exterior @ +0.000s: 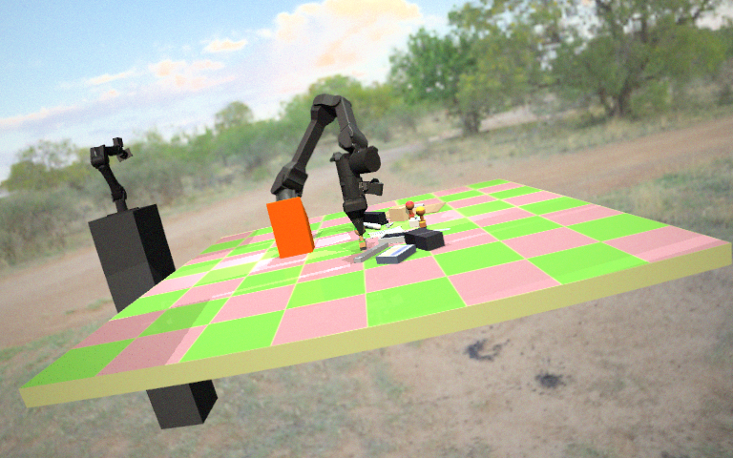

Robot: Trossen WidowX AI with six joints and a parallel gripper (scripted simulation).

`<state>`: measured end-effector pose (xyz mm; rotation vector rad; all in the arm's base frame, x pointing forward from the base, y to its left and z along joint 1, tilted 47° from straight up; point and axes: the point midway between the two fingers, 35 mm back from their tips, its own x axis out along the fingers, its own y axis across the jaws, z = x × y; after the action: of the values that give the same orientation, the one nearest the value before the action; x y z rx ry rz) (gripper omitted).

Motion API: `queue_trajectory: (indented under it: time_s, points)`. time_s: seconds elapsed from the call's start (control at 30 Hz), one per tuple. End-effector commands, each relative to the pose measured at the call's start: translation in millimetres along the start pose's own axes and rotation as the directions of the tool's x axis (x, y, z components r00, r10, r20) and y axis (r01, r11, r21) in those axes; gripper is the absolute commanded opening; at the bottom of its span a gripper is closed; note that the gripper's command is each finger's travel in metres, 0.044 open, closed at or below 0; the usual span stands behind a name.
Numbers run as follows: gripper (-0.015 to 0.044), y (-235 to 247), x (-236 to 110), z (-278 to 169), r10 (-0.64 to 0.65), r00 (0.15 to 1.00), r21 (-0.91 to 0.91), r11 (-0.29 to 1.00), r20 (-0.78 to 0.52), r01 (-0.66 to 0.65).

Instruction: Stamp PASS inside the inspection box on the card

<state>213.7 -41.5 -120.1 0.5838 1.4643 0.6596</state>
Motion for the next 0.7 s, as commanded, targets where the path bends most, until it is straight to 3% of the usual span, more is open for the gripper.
queue_trajectory:
  time_s: [0.0, 0.67]
  points:
    - [0.0228, 2, 8, -2, 0.01, 1.0, 0.011, 1.0, -0.004, -0.01]
    - [0.0208, 3, 25, -3, 0.007, 1.0, 0.0, 1.0, -0.003, -0.007]
